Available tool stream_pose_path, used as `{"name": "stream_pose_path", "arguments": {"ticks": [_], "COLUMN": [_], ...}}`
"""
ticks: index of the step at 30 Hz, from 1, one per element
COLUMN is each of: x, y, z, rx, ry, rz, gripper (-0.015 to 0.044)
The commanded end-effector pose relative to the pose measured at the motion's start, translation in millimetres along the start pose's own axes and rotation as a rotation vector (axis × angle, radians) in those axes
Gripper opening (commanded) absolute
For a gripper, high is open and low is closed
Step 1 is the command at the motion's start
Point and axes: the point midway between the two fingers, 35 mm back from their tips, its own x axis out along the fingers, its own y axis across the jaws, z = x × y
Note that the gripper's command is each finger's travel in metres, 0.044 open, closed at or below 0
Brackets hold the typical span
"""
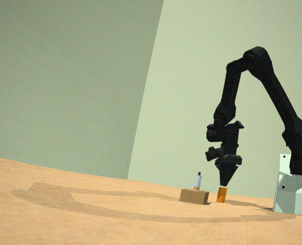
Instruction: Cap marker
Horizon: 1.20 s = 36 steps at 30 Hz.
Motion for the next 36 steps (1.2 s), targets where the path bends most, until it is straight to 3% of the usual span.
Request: {"name": "stream_pose_path", "arguments": {"ticks": [1, 24, 28, 36], "x": [9, 43, 43, 43], "y": [1, 2, 2, 1], "z": [0, -1, -1, -1], "rx": [0.003, 0.003, 0.003, 0.003], "ry": [0.001, 0.0, 0.0, 0.0], "rz": [0.007, 0.01, 0.01, 0.01], "gripper": [0.0254, 0.0254, 0.0149, 0.0095]}}
